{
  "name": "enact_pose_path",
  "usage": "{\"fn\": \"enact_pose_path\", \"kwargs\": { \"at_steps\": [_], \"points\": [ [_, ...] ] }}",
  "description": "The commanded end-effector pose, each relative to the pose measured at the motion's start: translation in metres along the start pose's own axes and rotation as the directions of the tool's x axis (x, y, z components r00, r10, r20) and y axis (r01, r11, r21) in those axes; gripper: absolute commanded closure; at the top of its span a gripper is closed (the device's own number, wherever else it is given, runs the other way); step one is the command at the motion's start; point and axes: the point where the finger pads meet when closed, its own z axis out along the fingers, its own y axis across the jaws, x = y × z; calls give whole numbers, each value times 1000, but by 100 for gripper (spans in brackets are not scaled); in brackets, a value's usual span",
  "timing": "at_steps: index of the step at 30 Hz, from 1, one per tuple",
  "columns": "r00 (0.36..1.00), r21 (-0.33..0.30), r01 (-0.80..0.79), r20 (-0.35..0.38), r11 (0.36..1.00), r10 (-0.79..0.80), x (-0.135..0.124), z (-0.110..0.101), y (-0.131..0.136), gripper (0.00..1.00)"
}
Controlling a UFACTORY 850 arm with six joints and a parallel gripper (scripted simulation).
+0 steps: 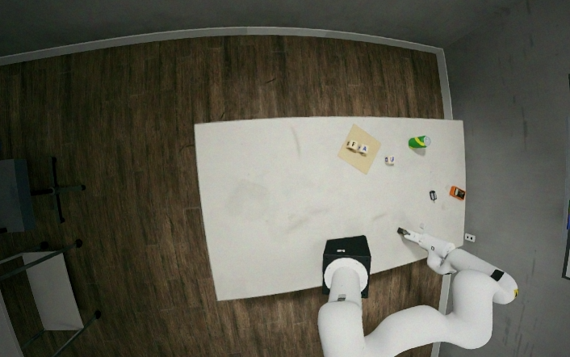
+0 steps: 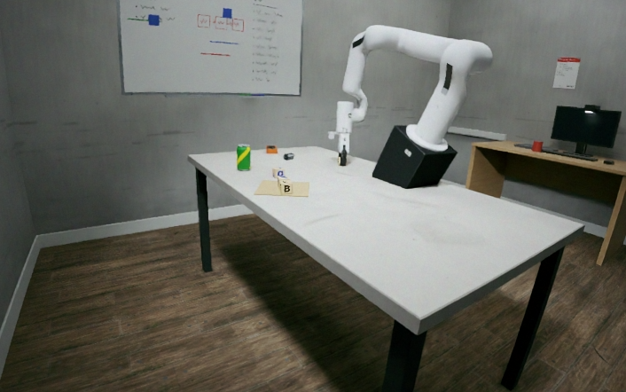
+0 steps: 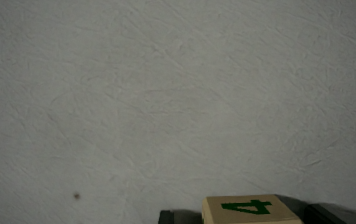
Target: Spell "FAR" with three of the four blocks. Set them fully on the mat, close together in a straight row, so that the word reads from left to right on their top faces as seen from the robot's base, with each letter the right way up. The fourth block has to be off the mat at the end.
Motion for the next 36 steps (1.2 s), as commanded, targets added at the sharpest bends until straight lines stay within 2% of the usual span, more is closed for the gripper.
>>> {"fn": "enact_pose_path", "kwargs": {
  "at_steps": [1, 17, 18, 36],
  "points": [
    [1000, -2, 0, -1, 1000, 0, 1, -1, 1, 38],
    [1000, -2, 0, -1, 1000, 0, 1, -1, 1, 38],
    [1000, -2, 0, -1, 1000, 0, 1, -1, 1, 59],
    [1000, -2, 0, -1, 1000, 0, 1, -1, 1, 59]
  ]
}}
